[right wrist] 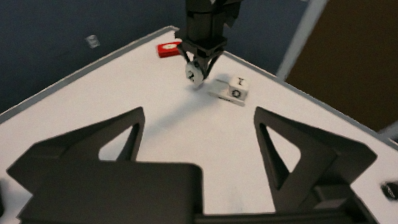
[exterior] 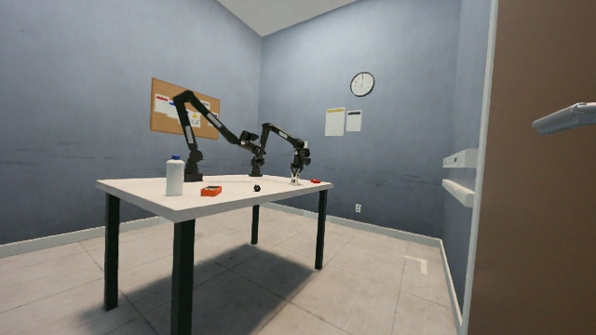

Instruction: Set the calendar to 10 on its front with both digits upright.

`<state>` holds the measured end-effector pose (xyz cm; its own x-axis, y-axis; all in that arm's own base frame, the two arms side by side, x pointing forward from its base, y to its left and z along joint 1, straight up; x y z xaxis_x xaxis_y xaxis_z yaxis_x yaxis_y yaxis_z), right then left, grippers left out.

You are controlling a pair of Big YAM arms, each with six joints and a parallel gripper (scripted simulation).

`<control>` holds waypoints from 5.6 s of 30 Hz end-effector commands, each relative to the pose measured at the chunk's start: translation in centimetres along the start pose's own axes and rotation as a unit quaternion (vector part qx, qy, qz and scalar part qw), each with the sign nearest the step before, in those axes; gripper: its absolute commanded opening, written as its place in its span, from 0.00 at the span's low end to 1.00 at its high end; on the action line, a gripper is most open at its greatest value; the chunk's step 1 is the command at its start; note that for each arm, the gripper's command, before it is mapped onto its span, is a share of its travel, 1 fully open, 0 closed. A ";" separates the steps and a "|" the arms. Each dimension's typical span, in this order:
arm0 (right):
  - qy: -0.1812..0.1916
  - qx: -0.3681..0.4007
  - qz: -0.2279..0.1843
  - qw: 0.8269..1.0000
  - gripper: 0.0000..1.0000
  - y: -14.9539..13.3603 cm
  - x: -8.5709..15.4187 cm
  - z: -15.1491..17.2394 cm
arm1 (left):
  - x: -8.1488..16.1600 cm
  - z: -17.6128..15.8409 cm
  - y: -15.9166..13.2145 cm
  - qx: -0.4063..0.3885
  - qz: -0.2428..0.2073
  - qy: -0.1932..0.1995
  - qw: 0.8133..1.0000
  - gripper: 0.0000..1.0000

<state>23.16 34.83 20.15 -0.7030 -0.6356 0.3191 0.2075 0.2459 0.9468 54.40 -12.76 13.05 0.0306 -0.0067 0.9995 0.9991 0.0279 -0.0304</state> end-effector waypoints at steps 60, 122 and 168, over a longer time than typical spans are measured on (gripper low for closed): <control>-0.088 -0.026 -0.010 0.996 1.00 1.5 0.0 0.1 | 5.0 -5.8 3.1 -0.592 -0.015 0.009 0.805 0.40; -0.088 -0.026 -0.010 0.996 1.00 1.5 0.0 0.1 | 2.4 -6.7 4.4 -0.586 -0.056 0.020 0.808 0.40; -0.088 -0.026 -0.010 0.996 1.00 1.5 0.0 0.1 | -2.2 -6.3 4.8 -0.592 -0.019 0.009 0.805 0.40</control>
<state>22.98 34.37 20.08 -0.8098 -0.4917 0.3200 0.2347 0.2285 0.9448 57.97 -18.43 10.00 0.0104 -0.0082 0.9999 0.3340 -0.9425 -0.0113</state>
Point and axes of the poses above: on each arm, the point where the finger pads meet when closed, its own x axis back along the fingers, its own z axis across the jaws, y = z × x, the point moved 7 cm from there along x, back along the fingers, and after that the axes turned 3 degrees about x, right-handed, at the moved point
